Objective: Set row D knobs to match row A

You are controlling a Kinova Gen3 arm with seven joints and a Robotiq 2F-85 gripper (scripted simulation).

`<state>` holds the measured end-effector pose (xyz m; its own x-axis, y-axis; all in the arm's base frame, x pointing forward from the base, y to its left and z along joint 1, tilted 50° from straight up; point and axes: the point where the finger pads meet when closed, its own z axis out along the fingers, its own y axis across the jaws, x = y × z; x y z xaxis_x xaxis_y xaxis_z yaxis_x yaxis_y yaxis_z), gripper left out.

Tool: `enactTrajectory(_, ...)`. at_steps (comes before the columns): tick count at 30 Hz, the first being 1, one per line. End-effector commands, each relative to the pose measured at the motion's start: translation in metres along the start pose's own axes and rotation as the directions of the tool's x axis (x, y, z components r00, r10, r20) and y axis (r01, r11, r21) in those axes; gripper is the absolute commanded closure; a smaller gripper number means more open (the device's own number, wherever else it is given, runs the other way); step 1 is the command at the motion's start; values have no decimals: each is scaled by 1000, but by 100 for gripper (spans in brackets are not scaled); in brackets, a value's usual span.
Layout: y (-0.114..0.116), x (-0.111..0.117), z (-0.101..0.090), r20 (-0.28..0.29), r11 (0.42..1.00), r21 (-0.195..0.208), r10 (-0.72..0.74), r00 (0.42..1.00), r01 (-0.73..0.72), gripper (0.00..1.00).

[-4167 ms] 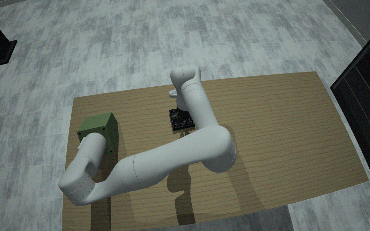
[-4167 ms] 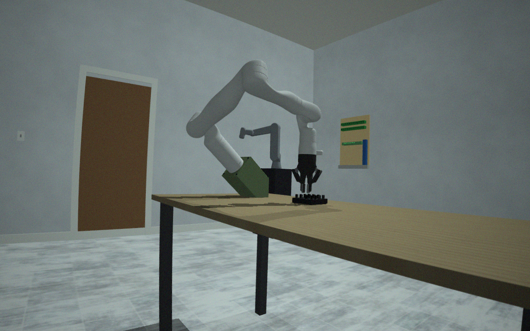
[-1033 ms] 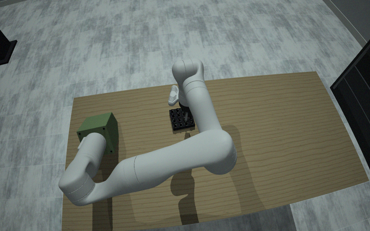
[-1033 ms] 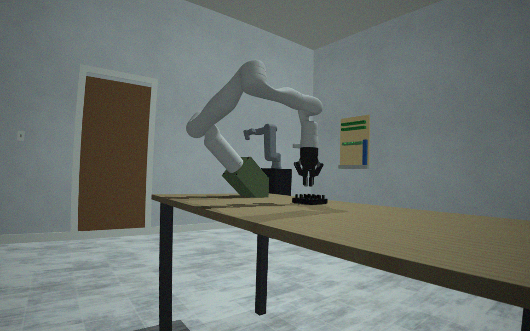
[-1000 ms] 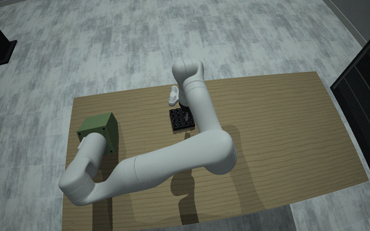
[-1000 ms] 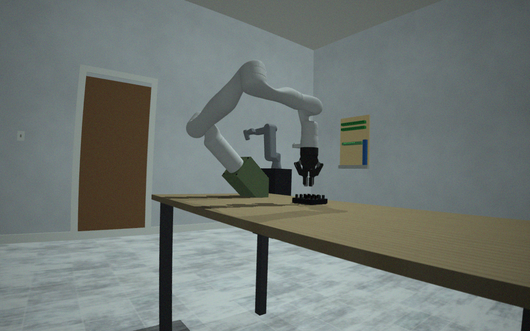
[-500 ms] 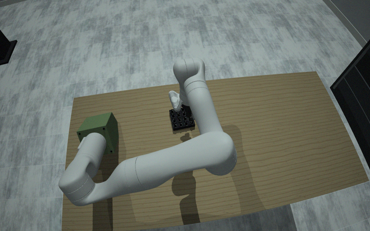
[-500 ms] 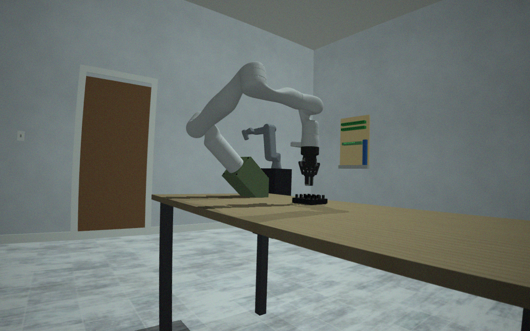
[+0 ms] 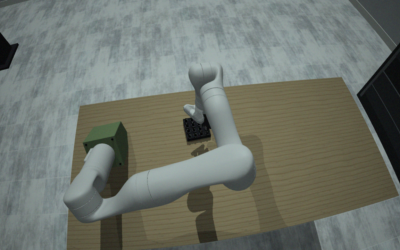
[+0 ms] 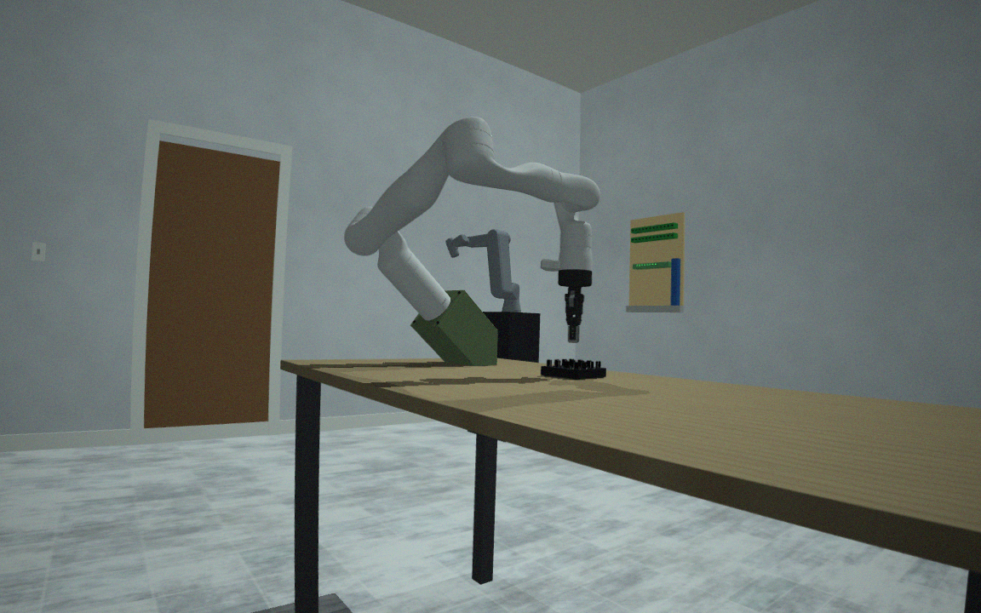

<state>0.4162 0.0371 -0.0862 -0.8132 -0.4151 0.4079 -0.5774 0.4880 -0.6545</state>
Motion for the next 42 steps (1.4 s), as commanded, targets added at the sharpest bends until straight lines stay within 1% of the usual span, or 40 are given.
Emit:
enactTrajectory(1,0,-1,-1,0,998,-2,-62,998,62,81)
enactTrajectory(7,-1,-2,-2,0,968,-2,-252,968,252,81)
enactTrajectory(13,-2,-3,-3,1,908,-2,-418,908,418,81)
enactTrajectory(15,-2,-3,-3,1,908,-2,-418,908,418,81)
enactTrajectory(22,-3,-5,-5,1,818,-2,-575,818,575,81)
enactTrajectory(30,-4,-6,-6,1,711,-2,-704,711,704,81)
enactTrajectory(32,-4,-6,-6,1,711,-2,-704,711,704,81)
enactTrajectory(42,-4,-7,-7,2,600,-2,-800,600,800,81)
